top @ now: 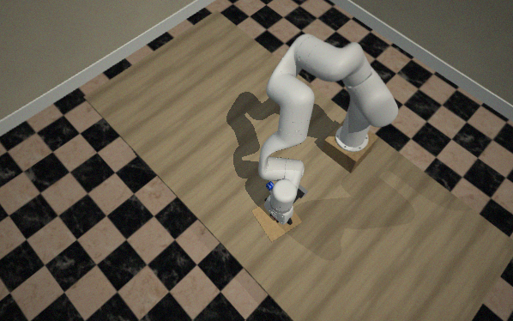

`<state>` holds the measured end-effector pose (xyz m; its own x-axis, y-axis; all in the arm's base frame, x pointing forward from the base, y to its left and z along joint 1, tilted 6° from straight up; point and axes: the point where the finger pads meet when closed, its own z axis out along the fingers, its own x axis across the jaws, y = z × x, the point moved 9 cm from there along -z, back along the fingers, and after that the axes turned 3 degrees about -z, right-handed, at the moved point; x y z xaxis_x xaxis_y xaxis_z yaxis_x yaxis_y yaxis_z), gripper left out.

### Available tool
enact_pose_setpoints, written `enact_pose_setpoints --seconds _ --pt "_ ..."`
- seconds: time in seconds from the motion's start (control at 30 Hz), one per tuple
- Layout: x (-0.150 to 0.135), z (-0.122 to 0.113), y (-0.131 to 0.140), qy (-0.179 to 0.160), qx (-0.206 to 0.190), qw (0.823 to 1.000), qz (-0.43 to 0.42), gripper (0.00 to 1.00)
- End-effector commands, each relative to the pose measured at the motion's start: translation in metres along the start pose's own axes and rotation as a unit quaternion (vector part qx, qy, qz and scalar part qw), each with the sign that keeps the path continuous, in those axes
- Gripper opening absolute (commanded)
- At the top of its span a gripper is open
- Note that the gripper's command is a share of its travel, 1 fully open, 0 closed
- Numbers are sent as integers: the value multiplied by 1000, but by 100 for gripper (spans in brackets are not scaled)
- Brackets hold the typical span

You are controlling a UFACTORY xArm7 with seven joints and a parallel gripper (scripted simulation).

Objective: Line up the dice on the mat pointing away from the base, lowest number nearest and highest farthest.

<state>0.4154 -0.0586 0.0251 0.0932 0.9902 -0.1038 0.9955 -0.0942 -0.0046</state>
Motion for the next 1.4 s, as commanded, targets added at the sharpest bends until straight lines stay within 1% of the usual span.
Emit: enact_pose_setpoints --seconds 0.0,0.03,0.07,0.2,0.23,0.73,0.9,1.23,1.3,1.37 --pt "0 -1 1 0 -2 1000 0 33" --pt "0 -1 1 0 -2 1000 0 33" --pt "0 -1 1 0 -2 1000 0 37" --pt "0 -1 1 0 -2 1000 0 37" --pt "0 -1 1 0 -2 1000 0 42" --pt "0 -5 1 0 -2 1000 0 42" --pt "0 -22 1 0 -2 1000 0 42" --pt "0 -74 1 0 -2 1000 0 42" --pt "0 -74 1 0 -2 1000 0 42" --pt "0 -82 1 0 -2 1000 0 42"
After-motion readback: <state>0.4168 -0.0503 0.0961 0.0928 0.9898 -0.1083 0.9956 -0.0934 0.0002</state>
